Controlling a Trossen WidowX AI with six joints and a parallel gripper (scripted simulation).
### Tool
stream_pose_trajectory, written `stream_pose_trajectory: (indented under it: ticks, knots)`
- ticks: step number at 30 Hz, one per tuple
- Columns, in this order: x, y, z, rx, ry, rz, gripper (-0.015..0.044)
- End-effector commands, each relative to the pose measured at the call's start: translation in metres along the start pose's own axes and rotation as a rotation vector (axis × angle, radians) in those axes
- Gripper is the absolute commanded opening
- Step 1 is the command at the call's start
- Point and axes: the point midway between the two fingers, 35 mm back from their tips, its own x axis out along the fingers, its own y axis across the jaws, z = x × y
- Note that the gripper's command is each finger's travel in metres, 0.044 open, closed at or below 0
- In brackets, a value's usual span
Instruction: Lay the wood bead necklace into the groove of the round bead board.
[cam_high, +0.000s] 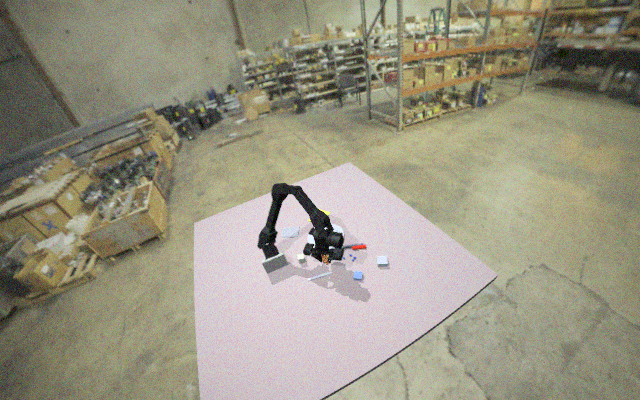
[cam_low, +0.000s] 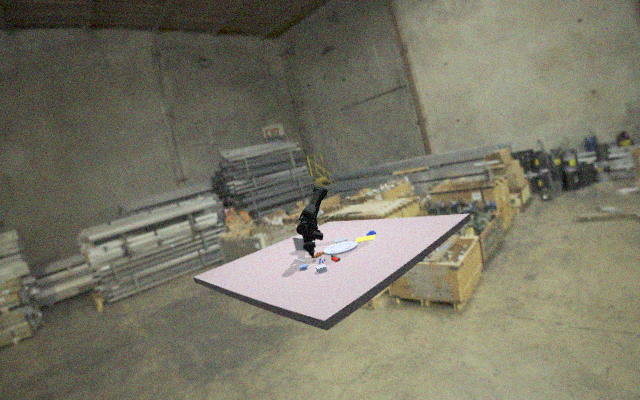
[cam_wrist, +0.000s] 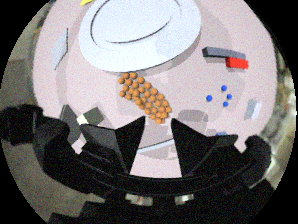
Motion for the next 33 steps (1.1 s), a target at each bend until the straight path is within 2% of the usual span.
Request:
stream_pose_trajectory:
  ticks: [1, 6, 33]
  knots:
    - [-0.0006, -0.0003, 0.0002, -0.001, 0.000, -0.001, 0.0121]
    - [-0.0006, -0.0003, 0.0002, -0.001, 0.000, -0.001, 0.0000]
    - [-0.0006, -0.0003, 0.0002, -0.001, 0.000, -0.001, 0.0000]
